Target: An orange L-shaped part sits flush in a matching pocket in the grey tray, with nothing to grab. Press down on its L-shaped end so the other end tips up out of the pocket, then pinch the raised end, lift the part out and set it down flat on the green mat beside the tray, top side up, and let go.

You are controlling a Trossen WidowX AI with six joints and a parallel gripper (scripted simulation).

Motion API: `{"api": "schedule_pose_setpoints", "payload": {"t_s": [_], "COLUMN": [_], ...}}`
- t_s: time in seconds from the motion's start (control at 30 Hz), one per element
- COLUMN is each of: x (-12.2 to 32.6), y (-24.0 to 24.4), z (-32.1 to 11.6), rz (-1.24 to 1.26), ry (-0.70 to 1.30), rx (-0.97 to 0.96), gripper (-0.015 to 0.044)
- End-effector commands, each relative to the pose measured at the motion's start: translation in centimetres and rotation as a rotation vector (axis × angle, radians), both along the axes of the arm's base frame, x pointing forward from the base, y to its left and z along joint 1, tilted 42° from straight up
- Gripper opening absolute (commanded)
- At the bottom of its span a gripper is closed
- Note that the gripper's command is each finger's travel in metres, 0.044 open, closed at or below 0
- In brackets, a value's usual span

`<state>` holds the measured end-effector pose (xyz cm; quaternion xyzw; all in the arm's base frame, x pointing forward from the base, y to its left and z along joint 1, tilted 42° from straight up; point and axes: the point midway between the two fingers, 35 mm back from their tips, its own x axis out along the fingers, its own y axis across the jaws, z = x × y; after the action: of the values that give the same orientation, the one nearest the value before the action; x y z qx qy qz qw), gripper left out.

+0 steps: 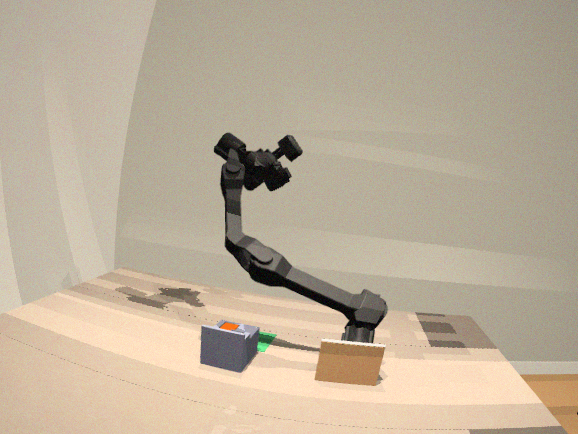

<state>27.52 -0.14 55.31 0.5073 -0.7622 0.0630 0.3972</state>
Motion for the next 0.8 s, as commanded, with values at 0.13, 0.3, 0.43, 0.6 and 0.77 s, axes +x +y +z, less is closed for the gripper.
{"api": "schedule_pose_setpoints", "payload": {"t_s": [0.13, 0.3, 0.43, 0.6, 0.77], "x": [-2.5, -4.5, -8.5, -13.2, -17.4], "y": [0.3, 0.9, 2.3, 2.1, 0.9], "z": [1.0, 1.7, 2.7, 3.2, 3.6], "rz": [0.057, 0.139, 0.304, 0.475, 0.641], "ry": [-0.102, -0.194, -0.374, -0.609, -0.832], "rx": [-0.015, -0.016, -0.027, -0.008, 0.013], "gripper": [0.0269, 0.018, 0.018, 0.018, 0.018]}}
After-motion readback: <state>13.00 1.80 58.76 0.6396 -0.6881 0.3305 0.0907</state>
